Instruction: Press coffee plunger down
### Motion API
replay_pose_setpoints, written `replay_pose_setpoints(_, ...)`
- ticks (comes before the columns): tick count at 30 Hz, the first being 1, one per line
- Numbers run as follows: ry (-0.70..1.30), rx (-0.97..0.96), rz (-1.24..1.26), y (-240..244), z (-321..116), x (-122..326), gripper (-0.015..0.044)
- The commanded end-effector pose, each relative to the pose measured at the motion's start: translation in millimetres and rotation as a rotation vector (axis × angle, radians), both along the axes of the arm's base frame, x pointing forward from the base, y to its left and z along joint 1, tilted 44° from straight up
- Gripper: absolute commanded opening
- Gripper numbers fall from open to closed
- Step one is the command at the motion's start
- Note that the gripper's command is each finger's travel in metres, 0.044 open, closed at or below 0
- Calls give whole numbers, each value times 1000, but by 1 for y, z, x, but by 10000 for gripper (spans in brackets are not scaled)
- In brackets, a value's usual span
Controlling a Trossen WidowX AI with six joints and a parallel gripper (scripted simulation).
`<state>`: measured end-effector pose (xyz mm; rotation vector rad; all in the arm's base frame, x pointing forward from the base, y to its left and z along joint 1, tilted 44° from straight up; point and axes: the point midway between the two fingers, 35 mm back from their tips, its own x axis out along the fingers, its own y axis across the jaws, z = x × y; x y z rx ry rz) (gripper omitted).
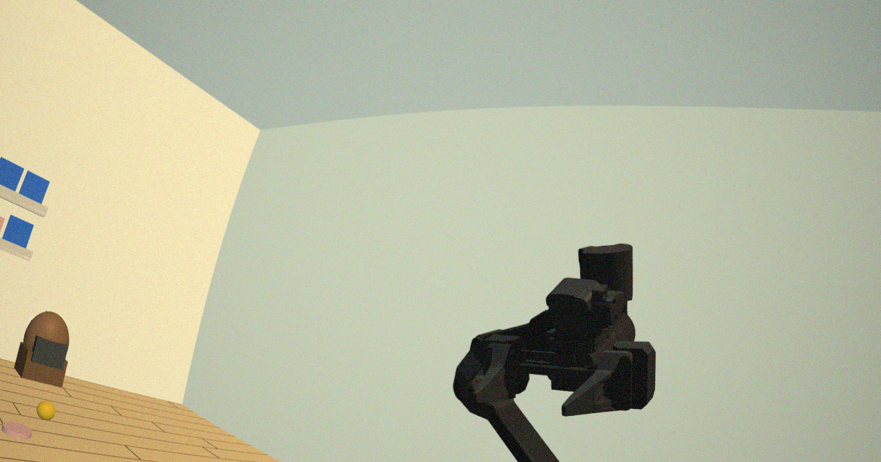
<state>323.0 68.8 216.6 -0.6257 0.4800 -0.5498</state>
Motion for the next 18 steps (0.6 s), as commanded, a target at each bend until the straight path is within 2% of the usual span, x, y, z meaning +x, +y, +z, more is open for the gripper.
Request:
replay_pose_setpoints(1, 18, -17, -4, -18, -20, -5, 440)
replay_pose_setpoints(4, 14, -20, -2, -33, -35, -9, 440)
replay_pose_setpoints(18, 16, -17, -4, -43, -39, 2, 440)
